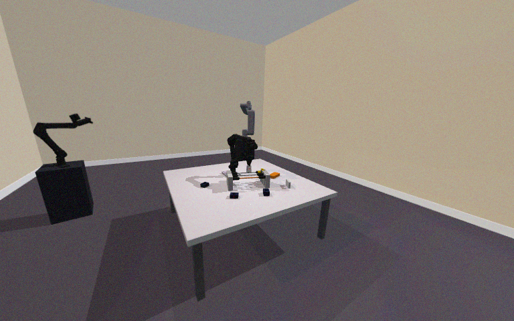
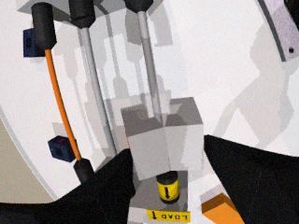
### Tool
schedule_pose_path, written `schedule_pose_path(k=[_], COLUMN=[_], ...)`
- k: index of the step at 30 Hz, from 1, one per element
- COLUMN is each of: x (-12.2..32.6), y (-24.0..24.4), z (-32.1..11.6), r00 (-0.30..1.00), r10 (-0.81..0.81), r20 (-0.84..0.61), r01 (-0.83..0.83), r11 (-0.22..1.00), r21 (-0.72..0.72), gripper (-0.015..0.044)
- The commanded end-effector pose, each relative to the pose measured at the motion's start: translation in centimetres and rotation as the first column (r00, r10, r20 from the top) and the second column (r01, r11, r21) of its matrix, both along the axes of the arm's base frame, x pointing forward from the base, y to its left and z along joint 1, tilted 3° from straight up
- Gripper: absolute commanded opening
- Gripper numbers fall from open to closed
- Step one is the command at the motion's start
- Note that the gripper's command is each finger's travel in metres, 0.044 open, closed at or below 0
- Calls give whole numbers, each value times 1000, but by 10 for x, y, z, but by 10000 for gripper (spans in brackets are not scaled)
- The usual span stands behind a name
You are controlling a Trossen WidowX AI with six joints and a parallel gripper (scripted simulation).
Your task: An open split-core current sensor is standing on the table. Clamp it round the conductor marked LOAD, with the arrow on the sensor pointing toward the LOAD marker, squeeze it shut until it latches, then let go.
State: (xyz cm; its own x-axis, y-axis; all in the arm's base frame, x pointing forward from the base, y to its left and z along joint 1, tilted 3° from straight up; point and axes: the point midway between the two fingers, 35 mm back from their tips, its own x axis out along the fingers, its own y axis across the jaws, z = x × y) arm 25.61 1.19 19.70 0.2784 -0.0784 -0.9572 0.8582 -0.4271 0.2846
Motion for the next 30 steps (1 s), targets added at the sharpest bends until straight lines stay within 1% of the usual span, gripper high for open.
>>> schedule_pose_path(k=[1,22,30], x=[3,11,10], y=[-1,-4,-4], z=[-4,-38,-35], r00=[1000,1000,1000], r10=[-3,-3,-7], r20=[5,5,1], r01=[3,3,7], r11=[1000,1000,1000], r21=[-2,-2,-3], gripper=[0,0,0])
